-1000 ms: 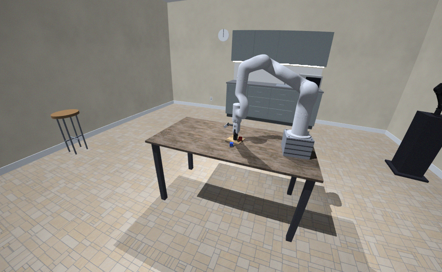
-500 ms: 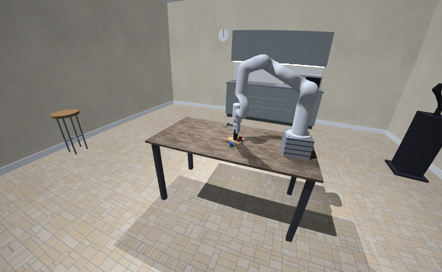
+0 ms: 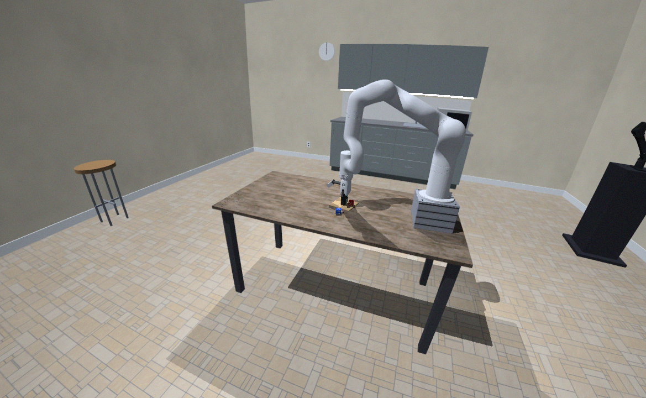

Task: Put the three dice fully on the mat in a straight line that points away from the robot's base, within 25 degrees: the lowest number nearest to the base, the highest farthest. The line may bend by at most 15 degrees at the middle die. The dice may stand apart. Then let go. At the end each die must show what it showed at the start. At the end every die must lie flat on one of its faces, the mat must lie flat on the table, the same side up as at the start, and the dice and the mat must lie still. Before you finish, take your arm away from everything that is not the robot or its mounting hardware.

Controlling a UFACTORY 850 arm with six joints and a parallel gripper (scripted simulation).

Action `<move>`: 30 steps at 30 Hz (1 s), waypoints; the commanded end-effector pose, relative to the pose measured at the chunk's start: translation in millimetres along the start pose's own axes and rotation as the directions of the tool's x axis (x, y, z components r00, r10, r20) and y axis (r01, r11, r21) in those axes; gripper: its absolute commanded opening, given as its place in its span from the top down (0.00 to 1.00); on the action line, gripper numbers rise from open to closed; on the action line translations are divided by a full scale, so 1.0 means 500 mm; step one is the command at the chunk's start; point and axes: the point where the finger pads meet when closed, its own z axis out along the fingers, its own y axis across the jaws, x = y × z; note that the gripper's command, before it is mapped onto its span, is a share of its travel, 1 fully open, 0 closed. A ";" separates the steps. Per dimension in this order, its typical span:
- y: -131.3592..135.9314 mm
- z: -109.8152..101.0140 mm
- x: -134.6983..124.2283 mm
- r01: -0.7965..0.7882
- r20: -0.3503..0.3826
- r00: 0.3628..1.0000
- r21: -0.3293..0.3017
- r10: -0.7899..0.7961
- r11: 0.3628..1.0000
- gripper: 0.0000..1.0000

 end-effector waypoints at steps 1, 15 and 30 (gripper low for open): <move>0.000 -0.001 0.002 0.000 -0.002 1.000 0.000 0.000 1.000 0.57; 0.000 -0.002 0.002 0.000 -0.002 1.000 0.000 0.000 1.000 0.53; 0.000 -0.091 0.002 0.000 -0.002 1.000 0.000 0.000 1.000 0.53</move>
